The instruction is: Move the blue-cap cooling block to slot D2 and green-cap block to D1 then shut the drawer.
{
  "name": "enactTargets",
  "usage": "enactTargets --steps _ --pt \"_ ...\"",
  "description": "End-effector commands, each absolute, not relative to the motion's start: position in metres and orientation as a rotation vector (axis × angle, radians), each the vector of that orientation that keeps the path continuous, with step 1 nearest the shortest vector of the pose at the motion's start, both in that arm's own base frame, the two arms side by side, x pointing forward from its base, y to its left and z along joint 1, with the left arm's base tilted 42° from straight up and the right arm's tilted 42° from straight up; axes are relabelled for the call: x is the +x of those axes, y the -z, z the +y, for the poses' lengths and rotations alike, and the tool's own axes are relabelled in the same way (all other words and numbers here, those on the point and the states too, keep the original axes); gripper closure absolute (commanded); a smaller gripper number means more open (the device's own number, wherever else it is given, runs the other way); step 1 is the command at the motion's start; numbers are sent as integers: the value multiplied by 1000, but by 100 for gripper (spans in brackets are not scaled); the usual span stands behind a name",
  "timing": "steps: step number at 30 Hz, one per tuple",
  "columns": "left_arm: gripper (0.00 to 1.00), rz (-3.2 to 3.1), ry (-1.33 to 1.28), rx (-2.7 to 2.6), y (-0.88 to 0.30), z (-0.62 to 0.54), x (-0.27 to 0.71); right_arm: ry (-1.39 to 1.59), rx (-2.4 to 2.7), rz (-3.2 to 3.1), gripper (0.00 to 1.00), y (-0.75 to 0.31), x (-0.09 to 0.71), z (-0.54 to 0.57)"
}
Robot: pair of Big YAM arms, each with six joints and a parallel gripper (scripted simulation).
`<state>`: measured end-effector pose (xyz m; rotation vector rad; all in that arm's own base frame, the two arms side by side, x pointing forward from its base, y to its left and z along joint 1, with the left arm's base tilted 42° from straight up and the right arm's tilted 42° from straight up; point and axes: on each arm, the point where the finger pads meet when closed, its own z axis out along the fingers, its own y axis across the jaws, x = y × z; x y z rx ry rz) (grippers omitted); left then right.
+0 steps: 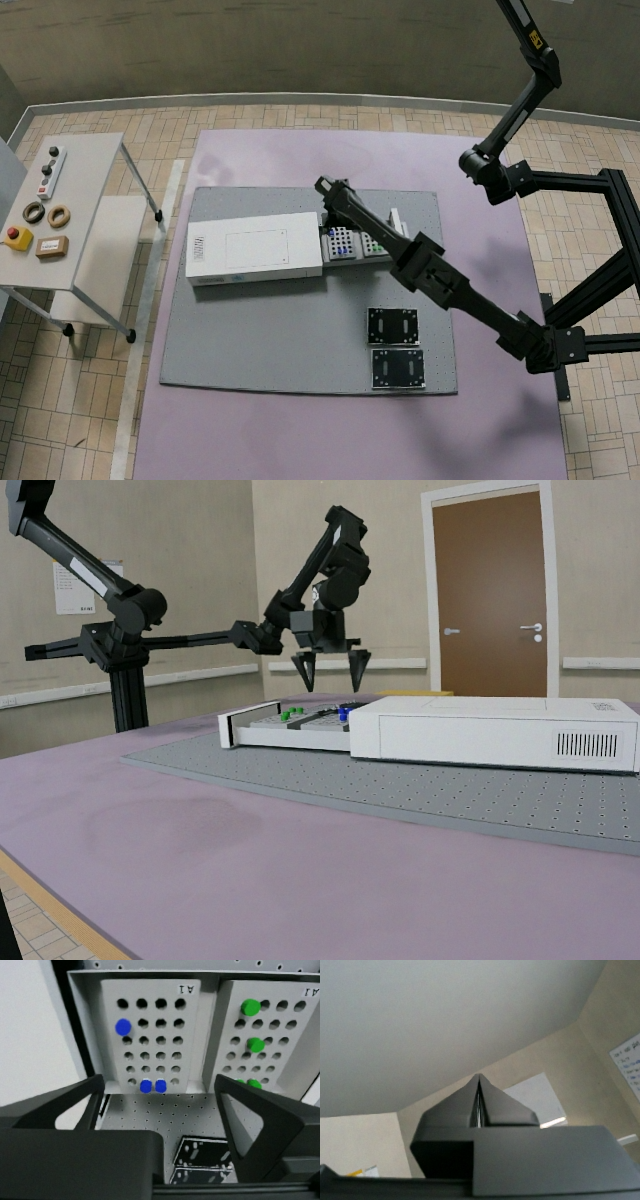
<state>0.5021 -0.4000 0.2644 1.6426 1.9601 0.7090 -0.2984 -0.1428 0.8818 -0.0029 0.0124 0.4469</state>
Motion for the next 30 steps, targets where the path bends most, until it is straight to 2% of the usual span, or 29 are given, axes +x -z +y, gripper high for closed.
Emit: enactTargets --steps 1,30 --pt "0 1914 -693 1629 -288 -419 504 -446 0 -5 100 -883 -309 -148" --pt "0 1909 -686 1554 -258 -410 526 -446 0 -5 100 -883 -309 -148"
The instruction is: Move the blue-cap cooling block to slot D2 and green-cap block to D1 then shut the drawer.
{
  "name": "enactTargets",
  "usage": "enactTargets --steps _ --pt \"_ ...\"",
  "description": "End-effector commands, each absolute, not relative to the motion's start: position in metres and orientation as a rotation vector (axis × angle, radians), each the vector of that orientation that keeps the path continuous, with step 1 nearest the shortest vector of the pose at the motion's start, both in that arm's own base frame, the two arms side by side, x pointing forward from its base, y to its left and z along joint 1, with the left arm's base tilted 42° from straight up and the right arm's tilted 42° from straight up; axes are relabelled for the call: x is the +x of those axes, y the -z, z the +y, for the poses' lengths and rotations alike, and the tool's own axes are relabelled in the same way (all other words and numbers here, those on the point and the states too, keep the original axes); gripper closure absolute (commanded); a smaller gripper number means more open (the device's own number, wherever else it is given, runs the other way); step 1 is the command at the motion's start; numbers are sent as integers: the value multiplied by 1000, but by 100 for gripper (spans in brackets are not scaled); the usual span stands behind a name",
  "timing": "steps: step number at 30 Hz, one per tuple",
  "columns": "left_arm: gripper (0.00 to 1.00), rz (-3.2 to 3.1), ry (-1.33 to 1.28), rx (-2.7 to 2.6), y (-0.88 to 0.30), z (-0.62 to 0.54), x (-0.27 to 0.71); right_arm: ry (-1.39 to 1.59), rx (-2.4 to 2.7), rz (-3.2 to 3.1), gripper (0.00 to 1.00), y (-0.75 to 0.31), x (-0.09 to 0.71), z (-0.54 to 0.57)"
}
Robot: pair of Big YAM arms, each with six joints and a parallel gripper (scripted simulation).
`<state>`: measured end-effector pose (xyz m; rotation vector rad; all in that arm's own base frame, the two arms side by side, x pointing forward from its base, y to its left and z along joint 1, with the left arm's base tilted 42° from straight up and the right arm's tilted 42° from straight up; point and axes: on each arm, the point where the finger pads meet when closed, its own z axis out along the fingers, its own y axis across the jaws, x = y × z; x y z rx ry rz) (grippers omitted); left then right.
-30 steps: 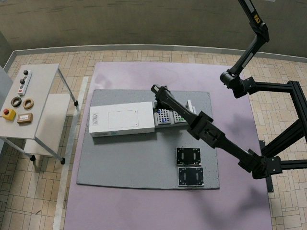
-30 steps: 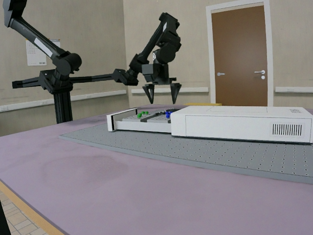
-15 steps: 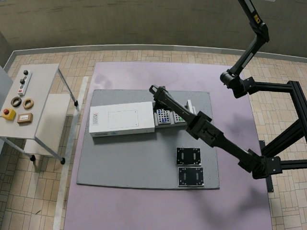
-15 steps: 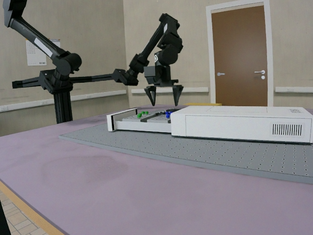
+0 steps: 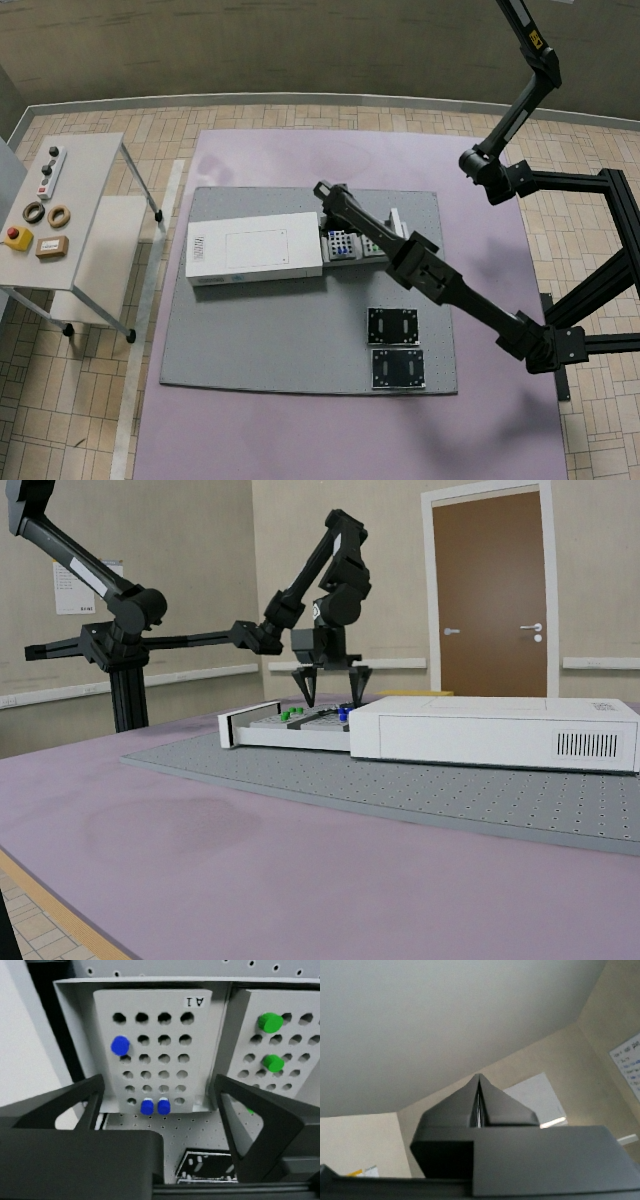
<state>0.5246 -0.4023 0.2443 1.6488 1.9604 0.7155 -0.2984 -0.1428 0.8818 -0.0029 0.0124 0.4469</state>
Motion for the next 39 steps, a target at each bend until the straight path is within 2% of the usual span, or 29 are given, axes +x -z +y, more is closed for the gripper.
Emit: enactTargets --steps 1,13,39 --pt "0 1912 -687 1553 -261 -409 528 -446 0 -5 100 -883 -309 -148" --pt "0 1933 -700 1593 -258 -404 556 -446 0 -5 100 -883 -309 -148" --pt "0 1931 -699 1589 -263 -399 546 -446 0 -5 100 -883 -309 -148"
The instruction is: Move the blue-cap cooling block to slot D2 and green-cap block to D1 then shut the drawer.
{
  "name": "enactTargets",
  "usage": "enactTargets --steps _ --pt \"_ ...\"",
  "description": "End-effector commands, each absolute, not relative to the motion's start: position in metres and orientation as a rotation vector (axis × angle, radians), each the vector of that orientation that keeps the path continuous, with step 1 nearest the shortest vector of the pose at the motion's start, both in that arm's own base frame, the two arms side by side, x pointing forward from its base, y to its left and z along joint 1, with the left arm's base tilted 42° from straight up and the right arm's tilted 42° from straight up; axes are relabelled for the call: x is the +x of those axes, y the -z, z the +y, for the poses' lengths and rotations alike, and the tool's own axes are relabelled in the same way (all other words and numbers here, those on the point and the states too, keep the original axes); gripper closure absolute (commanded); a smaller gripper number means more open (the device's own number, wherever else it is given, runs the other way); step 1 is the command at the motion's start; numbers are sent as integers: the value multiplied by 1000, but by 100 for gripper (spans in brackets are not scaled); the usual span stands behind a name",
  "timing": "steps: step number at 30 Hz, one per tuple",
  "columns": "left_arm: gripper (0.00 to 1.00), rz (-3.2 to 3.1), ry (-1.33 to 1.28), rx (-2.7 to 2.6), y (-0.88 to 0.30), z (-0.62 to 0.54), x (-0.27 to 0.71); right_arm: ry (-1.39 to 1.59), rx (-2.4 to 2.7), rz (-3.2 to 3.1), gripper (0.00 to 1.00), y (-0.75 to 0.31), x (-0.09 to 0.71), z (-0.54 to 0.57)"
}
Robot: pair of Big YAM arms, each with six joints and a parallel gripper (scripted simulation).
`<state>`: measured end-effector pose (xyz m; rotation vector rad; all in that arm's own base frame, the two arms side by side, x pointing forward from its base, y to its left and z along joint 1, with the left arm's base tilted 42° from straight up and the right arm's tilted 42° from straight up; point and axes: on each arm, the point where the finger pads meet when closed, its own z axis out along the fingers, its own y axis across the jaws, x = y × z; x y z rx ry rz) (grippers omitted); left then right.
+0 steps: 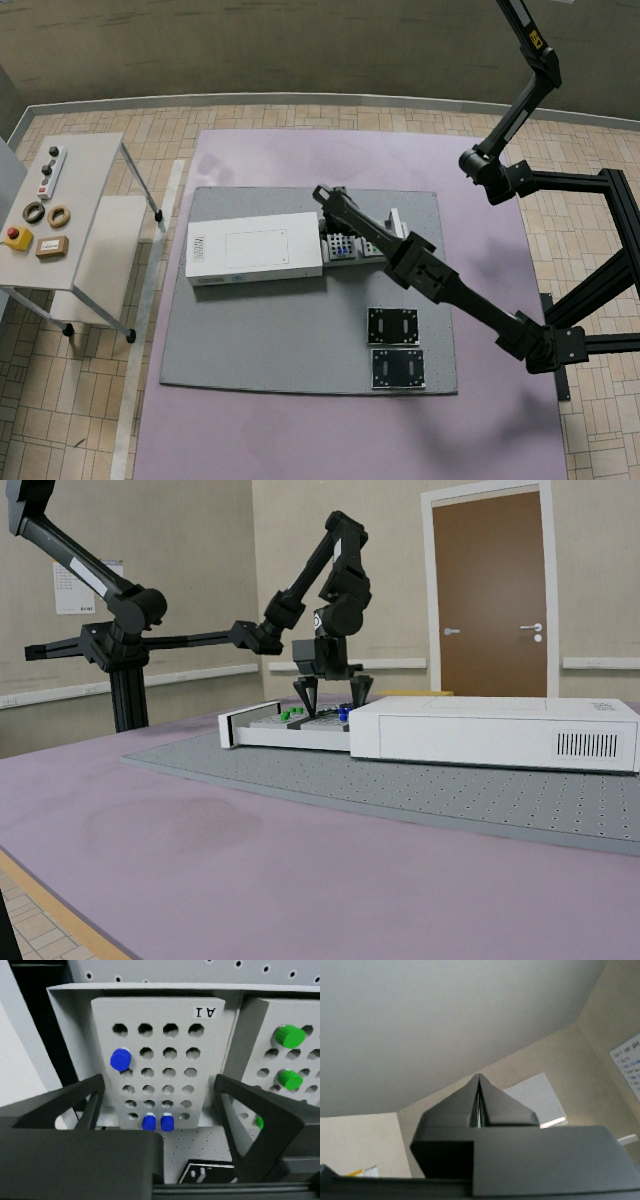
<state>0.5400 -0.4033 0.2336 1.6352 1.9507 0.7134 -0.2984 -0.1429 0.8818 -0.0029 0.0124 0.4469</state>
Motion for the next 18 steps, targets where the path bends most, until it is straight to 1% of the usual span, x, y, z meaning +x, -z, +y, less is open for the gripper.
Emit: enactTargets --steps 1,18 --pt "0 1933 -700 1591 -262 -395 546 -446 0 -5 100 -883 -309 -148" --pt "0 1917 -691 1619 -247 -422 542 -446 0 -5 100 -883 -309 -148"
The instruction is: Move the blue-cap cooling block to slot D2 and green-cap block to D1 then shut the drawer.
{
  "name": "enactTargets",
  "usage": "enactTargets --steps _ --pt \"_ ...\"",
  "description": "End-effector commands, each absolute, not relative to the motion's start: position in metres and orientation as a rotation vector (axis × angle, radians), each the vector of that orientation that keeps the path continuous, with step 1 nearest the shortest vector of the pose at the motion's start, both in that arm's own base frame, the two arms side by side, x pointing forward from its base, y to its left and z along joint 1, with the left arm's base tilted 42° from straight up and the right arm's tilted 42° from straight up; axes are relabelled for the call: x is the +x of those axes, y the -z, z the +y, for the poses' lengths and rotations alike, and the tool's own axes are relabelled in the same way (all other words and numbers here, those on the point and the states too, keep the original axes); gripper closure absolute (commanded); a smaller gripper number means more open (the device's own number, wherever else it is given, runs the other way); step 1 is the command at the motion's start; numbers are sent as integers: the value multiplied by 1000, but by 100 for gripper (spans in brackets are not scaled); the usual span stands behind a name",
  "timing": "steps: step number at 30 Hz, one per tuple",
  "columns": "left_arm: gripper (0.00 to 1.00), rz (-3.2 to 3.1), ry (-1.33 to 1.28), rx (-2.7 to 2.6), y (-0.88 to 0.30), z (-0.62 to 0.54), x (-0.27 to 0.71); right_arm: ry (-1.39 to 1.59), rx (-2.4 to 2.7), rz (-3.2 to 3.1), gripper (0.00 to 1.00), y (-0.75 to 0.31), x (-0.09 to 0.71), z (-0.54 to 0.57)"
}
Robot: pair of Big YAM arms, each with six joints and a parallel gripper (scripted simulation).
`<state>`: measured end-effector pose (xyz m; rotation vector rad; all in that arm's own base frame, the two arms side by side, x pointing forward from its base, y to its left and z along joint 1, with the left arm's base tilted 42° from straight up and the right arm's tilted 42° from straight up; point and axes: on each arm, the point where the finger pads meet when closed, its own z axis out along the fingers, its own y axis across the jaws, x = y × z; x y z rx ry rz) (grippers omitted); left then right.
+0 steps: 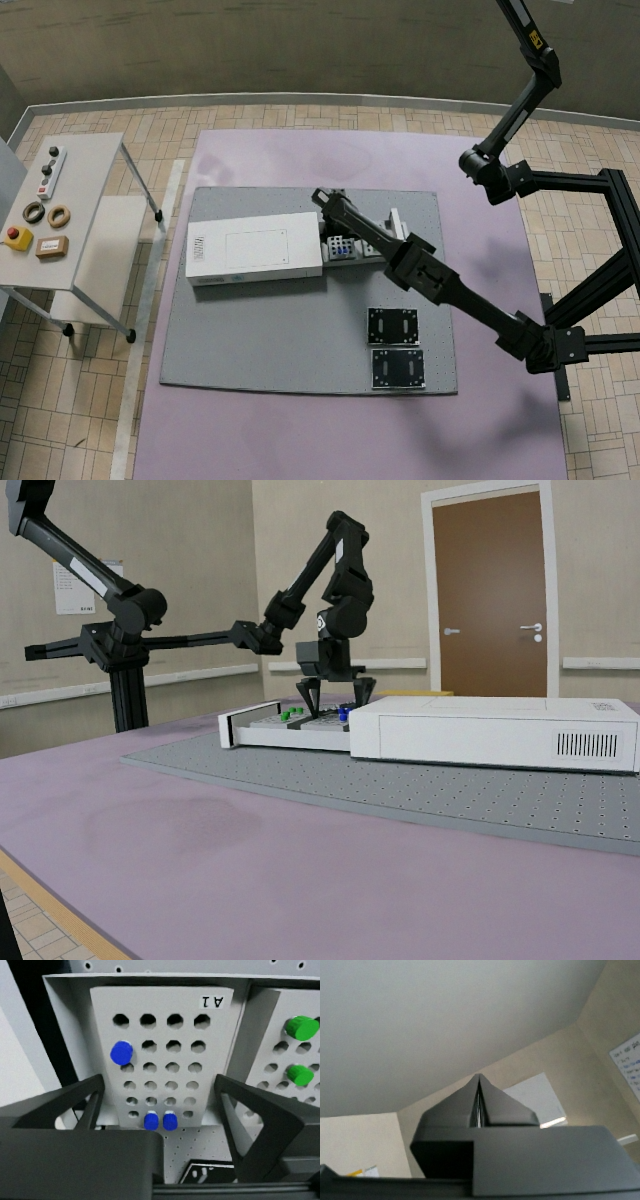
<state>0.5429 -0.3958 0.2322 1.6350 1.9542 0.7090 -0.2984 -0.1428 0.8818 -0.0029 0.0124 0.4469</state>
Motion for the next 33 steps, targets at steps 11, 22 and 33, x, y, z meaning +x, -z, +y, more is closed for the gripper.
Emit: enactTargets --steps 11,22,33 --pt "0 1933 -701 1593 -233 -400 559 -446 0 -5 100 -883 -309 -148" --pt "0 1916 -701 1664 -213 -401 563 -446 0 -5 100 -883 -309 -148" --pt "0 1903 -680 1578 -236 -418 558 -446 0 -5 100 -883 -309 -148"
